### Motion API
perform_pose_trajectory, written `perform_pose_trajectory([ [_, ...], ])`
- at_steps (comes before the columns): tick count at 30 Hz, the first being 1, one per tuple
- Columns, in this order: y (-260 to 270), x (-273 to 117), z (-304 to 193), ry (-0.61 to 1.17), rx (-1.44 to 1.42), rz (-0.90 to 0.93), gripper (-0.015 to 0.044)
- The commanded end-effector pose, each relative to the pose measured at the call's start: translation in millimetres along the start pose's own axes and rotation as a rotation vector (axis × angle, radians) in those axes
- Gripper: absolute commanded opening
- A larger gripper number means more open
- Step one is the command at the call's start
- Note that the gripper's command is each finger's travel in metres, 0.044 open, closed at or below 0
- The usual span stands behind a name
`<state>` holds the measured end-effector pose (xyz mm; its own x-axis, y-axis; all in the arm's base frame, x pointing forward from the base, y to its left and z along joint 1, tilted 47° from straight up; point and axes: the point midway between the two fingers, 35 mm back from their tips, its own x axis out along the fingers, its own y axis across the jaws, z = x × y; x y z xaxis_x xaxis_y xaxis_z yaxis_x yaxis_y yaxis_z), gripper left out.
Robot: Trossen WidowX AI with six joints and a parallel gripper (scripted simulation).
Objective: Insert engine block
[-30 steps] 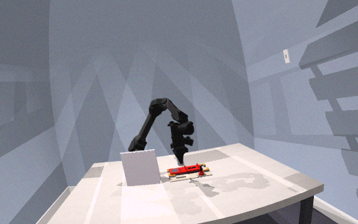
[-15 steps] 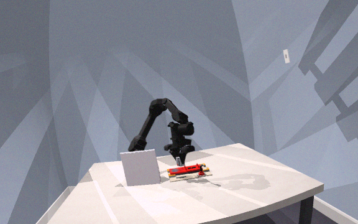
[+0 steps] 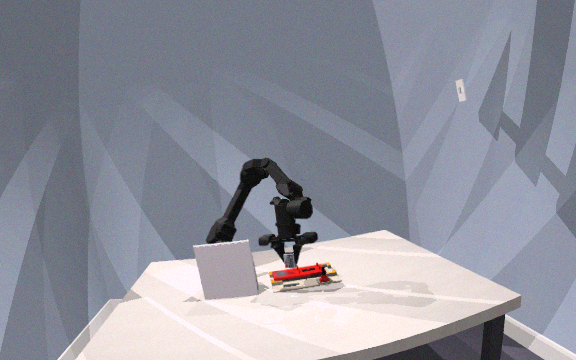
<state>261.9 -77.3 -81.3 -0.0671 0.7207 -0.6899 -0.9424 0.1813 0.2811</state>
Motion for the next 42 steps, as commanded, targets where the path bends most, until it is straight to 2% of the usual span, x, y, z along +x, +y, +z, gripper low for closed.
perform_pose_trajectory([
  [1, 0, 1, 1, -0.004, -0.147, -0.003, 0.0],
  [7, 0, 2, 1, -0.004, -0.356, -0.003, 0.0],
  [15, 0, 13, 0, -0.005, -0.474, -0.003, 0.0],
  [42, 0, 62, 1, -0.007, -0.478, -0.003, 0.0],
])
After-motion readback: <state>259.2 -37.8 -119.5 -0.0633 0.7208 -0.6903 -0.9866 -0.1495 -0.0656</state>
